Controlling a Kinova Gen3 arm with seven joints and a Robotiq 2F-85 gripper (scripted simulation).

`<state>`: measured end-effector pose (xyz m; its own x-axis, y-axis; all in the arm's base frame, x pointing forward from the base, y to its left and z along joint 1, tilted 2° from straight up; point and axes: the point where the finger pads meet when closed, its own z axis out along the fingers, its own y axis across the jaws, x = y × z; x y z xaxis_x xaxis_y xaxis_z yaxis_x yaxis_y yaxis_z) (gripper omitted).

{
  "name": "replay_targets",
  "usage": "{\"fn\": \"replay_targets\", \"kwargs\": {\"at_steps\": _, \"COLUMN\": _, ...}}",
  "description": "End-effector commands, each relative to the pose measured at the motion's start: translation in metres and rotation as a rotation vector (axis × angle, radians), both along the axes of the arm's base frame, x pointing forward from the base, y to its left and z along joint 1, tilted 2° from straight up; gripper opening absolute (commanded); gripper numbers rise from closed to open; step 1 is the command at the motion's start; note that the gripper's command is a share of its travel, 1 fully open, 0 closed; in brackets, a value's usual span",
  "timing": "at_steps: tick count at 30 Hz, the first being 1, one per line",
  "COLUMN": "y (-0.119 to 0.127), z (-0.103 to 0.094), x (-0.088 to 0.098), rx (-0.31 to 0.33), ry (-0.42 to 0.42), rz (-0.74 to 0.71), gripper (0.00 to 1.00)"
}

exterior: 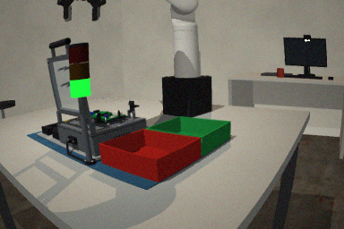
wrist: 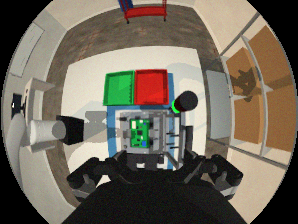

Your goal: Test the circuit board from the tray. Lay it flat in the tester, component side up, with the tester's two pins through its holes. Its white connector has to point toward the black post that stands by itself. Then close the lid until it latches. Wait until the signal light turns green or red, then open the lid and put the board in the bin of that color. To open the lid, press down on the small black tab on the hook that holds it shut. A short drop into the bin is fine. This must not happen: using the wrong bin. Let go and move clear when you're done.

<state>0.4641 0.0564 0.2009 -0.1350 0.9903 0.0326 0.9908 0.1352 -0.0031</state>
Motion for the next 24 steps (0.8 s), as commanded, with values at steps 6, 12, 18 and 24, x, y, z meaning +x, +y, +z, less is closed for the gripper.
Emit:
{"fn": "replay_targets", "kwargs": {"at_steps": 6, "y": -0.011, "z": 0.002, "x": -0.042, "rx": -0.002, "ry": -0.007, "rz": -0.016, "gripper": 1.00}}
{"fn": "replay_targets", "kwargs": {"at_steps": 12, "y": -0.012, "z": 0.002, "x": -0.055, "rx": -0.002, "ry": -0.006, "rz": -0.016, "gripper": 1.00}}
{"fn": "replay_targets", "kwargs": {"at_steps": 18, "y": -0.013, "z": 0.002, "x": -0.061, "rx": -0.002, "ry": -0.006, "rz": -0.016, "gripper": 1.00}}
{"fn": "replay_targets", "kwargs": {"at_steps": 24, "y": -0.013, "z": 0.001, "x": -0.061, "rx": -0.002, "ry": -0.006, "rz": -0.016, "gripper": 1.00}}
